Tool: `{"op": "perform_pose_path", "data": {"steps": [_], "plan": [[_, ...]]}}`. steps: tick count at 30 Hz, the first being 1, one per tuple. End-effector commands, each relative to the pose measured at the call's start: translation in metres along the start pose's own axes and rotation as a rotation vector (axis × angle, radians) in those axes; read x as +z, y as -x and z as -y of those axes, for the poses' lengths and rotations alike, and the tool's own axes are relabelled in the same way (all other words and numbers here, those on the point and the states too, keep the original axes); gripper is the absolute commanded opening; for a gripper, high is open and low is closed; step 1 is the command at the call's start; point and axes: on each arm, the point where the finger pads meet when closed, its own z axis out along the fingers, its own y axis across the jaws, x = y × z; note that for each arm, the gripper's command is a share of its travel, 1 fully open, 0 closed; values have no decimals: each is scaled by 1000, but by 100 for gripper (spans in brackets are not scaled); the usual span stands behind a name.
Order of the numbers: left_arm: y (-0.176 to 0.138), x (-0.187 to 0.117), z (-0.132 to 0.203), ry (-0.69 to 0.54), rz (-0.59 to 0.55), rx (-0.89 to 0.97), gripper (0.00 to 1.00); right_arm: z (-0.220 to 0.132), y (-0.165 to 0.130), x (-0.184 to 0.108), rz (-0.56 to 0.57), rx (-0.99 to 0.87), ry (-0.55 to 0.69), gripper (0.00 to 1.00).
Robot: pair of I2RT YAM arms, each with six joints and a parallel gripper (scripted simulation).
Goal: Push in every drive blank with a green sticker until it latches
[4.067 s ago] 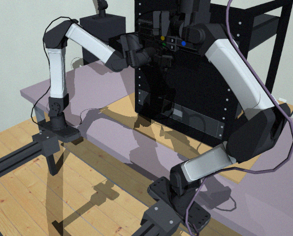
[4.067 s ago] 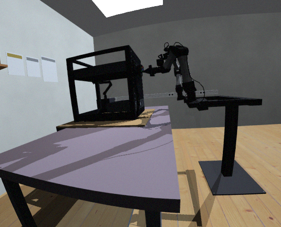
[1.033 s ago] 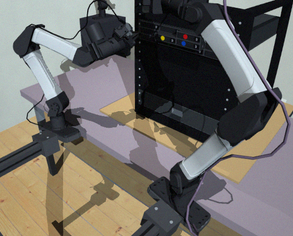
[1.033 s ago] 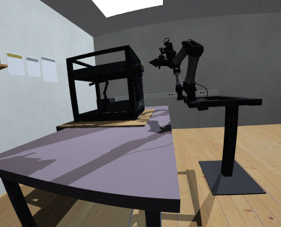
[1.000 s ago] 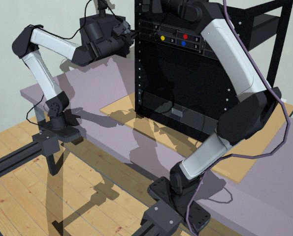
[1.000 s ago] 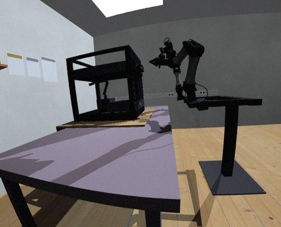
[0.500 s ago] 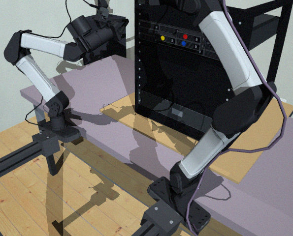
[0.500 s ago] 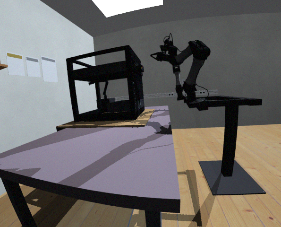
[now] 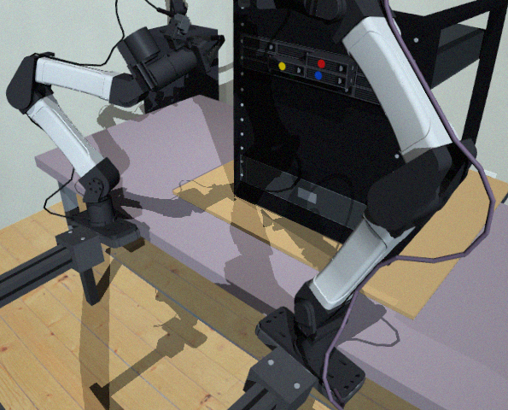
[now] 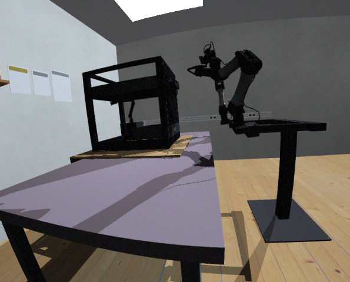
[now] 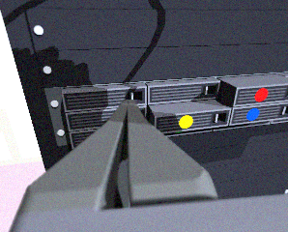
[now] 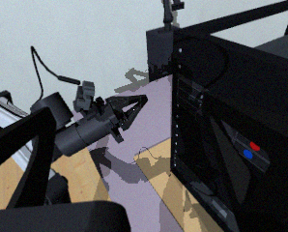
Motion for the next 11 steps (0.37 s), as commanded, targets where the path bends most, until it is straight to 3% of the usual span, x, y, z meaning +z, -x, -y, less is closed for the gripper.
{"op": "perform_pose_path", "data": {"steps": [1, 11], "plan": [[2, 0, 2, -10, 5, -9, 0, -3, 3, -2, -1, 3, 12, 100], [6, 0, 1, -10, 14, -19, 0, -3, 3, -2, -1, 3, 12, 100]]}}
